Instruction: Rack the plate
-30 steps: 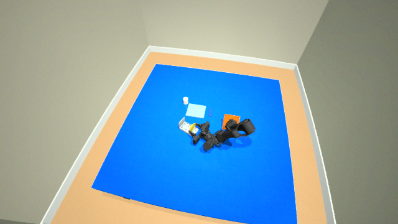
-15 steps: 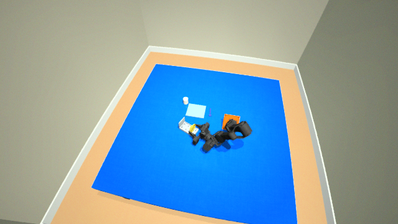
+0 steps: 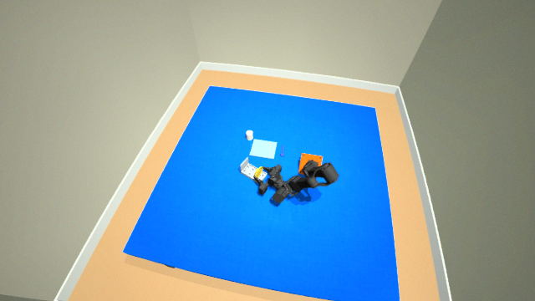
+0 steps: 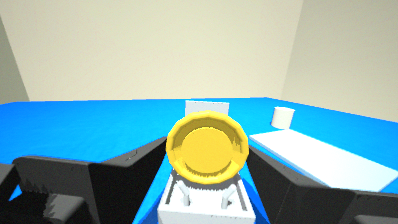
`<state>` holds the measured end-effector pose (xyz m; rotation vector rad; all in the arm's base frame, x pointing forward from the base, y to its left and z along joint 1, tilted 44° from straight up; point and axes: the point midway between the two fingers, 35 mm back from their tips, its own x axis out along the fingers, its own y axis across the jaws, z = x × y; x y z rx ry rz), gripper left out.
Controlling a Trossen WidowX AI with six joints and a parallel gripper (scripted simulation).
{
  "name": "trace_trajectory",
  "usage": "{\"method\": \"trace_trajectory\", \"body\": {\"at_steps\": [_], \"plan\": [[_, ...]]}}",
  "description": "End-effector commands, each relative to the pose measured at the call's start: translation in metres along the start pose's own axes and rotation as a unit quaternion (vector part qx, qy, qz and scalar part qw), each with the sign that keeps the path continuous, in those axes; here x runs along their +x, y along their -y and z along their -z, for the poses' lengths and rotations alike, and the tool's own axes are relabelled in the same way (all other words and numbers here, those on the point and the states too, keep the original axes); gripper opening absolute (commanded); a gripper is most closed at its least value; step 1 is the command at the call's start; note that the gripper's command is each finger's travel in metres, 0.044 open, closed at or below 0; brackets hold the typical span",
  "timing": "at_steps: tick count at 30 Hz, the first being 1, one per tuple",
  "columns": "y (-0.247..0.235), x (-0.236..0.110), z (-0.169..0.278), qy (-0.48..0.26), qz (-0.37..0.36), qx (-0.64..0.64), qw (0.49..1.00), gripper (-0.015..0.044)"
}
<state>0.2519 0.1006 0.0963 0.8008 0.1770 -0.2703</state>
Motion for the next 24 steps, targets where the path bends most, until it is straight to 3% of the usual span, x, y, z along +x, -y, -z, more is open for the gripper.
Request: {"method": "trace_trajectory", "body": {"at_steps": [1, 10, 24], "plan": [[0.0, 0.0, 0.0, 0.0, 0.0, 0.0, 1.0, 0.0394], [-0.001, 0.002, -0.005, -0.001, 0.002, -0.001, 1.0, 0.04], [-0.01, 0.01, -0.115, 0.004, 0.0, -0.024, 1.0, 0.04]]}}
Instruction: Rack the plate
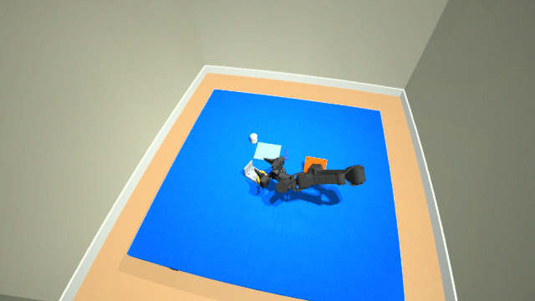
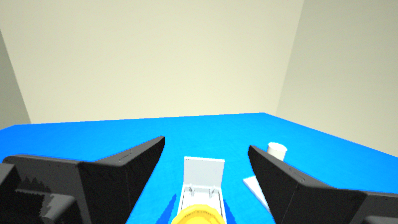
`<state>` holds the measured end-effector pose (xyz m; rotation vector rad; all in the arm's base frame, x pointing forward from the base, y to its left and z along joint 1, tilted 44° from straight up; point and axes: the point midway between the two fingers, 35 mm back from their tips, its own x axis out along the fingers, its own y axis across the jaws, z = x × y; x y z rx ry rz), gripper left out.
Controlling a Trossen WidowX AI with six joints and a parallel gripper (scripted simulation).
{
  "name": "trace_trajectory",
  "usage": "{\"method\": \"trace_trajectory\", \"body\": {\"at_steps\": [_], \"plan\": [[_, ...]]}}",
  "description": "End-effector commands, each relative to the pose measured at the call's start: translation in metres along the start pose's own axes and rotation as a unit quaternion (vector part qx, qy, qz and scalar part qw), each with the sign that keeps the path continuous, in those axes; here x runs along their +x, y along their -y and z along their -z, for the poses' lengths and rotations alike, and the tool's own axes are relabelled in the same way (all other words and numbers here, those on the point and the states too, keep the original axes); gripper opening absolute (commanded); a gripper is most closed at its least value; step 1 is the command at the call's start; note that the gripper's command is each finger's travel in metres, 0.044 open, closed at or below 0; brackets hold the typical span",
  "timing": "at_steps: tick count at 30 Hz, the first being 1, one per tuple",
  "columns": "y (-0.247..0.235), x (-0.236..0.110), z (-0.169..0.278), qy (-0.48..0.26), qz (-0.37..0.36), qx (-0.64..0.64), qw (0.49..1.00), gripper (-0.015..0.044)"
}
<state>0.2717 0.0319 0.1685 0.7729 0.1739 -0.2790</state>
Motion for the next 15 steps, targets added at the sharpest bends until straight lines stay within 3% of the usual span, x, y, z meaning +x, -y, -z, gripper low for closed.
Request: {"method": "trace_trajectory", "body": {"at_steps": [1, 15], "plan": [[0.0, -0.002, -0.014, -0.001, -0.004, -0.011, 1.0, 0.04], [0.027, 0.022, -0.014, -0.089, 0.082, -0.16, 0.98, 0.04]]}}
